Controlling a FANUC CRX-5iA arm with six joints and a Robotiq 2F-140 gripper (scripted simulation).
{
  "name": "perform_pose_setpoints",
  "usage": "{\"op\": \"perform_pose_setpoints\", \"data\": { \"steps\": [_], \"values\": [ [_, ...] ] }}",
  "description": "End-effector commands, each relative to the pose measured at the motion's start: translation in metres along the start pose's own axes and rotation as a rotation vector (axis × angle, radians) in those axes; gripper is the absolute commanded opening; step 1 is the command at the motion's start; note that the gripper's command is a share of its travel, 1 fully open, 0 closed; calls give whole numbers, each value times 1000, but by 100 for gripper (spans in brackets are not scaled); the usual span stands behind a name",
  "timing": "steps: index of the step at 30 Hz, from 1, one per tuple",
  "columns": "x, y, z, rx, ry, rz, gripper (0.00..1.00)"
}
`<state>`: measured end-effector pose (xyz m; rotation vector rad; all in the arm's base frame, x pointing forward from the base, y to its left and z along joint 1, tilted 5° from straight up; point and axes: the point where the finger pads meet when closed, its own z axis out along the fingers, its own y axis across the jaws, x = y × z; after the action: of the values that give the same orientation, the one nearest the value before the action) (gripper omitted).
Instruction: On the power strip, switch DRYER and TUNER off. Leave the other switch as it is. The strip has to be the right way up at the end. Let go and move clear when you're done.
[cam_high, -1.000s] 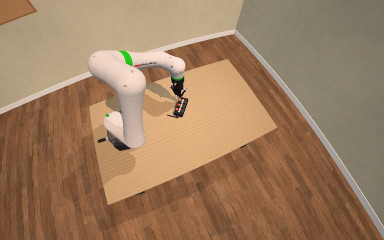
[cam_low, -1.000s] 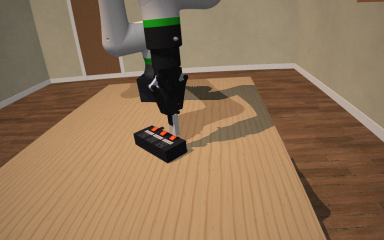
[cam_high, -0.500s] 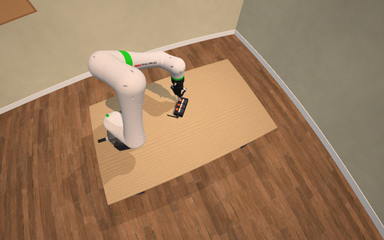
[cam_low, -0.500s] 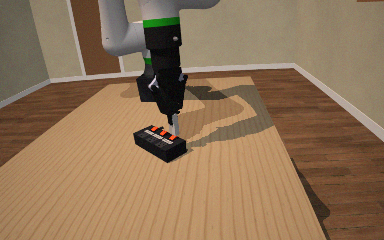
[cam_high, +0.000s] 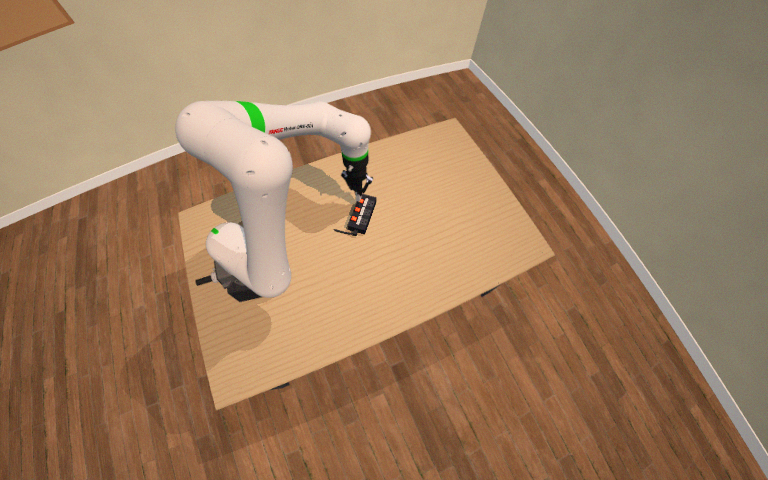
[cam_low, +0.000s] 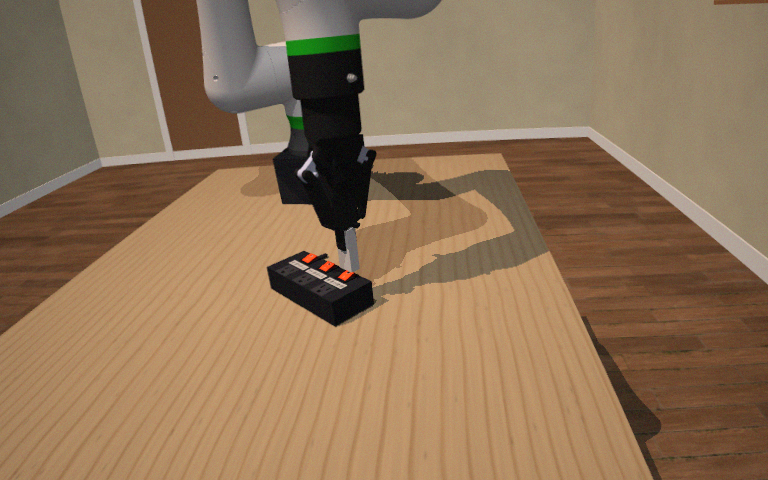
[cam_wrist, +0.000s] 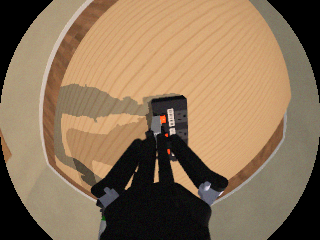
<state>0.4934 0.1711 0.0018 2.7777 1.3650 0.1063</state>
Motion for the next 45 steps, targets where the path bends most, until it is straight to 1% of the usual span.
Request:
{"op": "perform_pose_setpoints", "data": {
  "steps": [1,24,45],
  "values": [
    [0,0,0,0,0,0,0],
    [0,0,1,0,0,0,0],
    [0,0,9,0,0,0,0]
  ]
}}
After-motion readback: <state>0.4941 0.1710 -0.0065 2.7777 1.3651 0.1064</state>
